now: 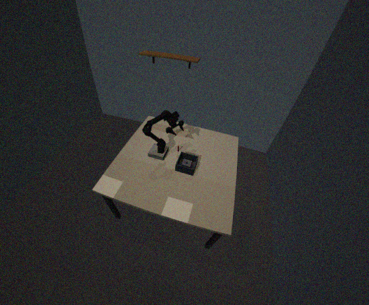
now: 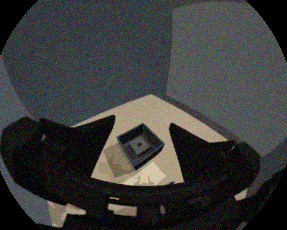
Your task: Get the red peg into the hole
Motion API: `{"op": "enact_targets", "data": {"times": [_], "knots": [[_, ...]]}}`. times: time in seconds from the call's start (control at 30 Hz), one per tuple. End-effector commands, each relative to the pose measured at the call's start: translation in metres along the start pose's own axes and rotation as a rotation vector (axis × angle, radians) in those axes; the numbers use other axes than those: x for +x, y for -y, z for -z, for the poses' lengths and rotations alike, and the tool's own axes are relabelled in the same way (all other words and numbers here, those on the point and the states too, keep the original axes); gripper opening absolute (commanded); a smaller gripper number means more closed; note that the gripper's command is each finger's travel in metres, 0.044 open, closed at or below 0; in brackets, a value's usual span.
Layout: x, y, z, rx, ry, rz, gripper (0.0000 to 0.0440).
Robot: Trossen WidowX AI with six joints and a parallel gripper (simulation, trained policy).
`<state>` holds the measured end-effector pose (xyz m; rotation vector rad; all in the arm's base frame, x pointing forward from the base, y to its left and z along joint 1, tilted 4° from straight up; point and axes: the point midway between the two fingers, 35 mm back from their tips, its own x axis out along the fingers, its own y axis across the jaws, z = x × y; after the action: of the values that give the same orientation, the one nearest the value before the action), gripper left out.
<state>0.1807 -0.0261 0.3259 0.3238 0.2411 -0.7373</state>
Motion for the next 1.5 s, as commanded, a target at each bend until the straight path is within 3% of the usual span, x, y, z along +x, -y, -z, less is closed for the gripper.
{"op": "enact_targets", "data": {"times": [0.0, 0.07, 0.9, 1.47], "knots": [[0.0, -0.002, 0.005, -0.011, -0.028, -0.003, 0.042], [0.001, -0.006, 0.017, -0.038, -0.09, -0.008, 0.044], [0.001, -0.012, 0.196, -0.365, -0.841, 0.187, 0.044], [0.011, -0.019, 0.292, -0.352, -1.025, 0.24, 0.044]]}}
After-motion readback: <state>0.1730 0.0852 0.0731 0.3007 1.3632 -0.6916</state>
